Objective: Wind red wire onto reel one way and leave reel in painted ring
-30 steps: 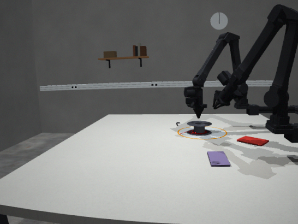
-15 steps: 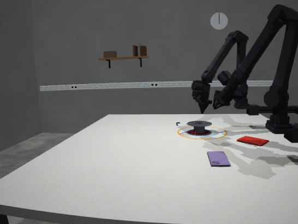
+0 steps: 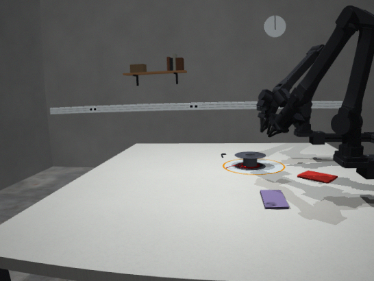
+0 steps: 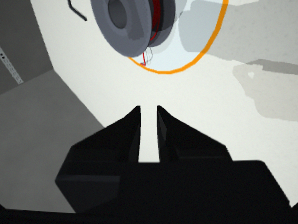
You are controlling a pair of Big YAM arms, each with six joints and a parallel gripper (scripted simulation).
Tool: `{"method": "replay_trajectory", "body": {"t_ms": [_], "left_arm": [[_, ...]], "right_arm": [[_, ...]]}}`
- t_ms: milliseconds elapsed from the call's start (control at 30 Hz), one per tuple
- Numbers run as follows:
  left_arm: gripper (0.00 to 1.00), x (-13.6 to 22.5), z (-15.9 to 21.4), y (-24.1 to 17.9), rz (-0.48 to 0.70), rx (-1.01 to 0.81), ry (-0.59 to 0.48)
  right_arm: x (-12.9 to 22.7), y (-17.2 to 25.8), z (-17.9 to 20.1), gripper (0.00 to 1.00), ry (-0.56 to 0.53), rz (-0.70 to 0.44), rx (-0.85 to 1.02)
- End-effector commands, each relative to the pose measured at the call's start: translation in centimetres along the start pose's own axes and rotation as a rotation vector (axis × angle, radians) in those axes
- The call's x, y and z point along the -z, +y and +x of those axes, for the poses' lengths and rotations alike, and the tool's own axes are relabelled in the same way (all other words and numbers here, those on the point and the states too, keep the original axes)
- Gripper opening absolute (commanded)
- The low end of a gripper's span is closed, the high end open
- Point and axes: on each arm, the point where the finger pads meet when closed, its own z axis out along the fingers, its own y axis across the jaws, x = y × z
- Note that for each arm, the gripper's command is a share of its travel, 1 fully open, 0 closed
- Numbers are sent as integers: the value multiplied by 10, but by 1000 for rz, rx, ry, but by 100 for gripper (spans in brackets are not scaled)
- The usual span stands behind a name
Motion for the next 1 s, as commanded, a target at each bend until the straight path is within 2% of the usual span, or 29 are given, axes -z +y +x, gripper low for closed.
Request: {"method": "replay_trajectory", "body": {"t_ms": [0,300,567,967], "left_arm": [[15,-6,8,18,-16,5,6],[15,-6,8,18,-16,5,6],[15,-6,8,18,-16,5,6],[15,-6,8,18,-16,5,6]], "right_arm": [[15,4,3,0,-86,25,-19],[44,6,10,0,-229,70,-37],[41,8,16,0,-262,80,-41],[39,4,6,0,-264,81,-42]]}}
